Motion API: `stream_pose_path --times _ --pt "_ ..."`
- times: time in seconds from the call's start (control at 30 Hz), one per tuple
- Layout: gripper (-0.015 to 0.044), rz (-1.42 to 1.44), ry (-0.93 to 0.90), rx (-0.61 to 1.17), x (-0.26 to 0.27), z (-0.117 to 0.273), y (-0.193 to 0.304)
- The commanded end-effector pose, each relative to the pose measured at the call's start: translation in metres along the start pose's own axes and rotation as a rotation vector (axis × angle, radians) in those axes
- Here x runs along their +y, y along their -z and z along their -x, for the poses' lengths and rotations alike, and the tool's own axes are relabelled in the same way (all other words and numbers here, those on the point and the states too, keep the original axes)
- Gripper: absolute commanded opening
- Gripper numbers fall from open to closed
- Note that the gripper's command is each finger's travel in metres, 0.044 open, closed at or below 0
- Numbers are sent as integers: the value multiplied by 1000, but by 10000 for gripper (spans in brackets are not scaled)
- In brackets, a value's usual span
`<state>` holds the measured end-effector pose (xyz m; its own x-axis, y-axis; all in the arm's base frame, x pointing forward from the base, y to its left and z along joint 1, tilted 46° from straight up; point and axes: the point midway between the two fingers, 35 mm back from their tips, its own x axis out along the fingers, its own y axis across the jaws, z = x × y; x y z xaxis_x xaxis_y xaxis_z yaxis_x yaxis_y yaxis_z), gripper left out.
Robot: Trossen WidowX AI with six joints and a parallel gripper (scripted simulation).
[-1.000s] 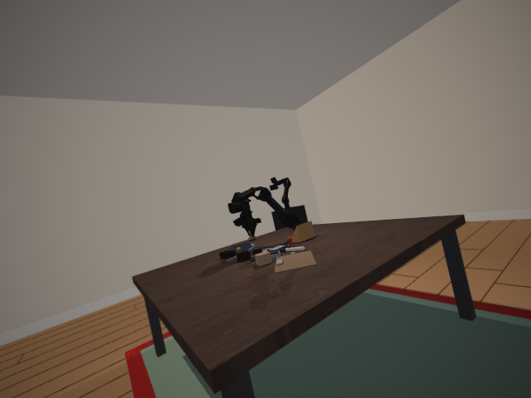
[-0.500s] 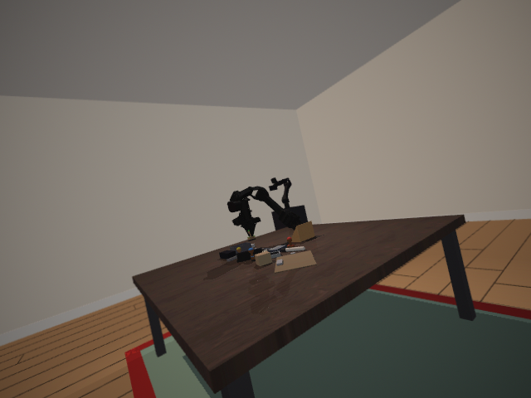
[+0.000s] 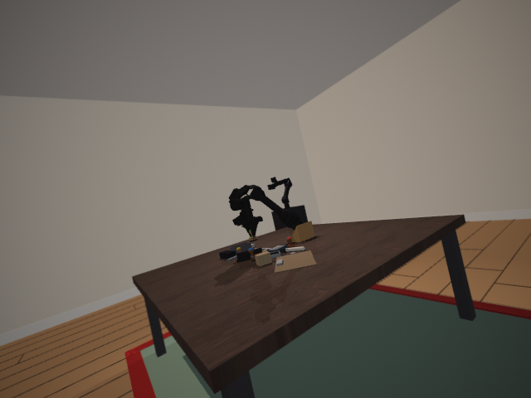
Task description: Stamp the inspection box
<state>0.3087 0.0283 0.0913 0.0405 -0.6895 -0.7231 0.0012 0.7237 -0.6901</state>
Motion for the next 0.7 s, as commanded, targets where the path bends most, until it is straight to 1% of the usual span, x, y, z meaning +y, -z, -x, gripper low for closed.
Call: stream_pose_path --times 0.0,0.67 --pt "0 -7 -6 -3 25 1 -7" --pt "0 -12 7 -2 140 -7 -11"
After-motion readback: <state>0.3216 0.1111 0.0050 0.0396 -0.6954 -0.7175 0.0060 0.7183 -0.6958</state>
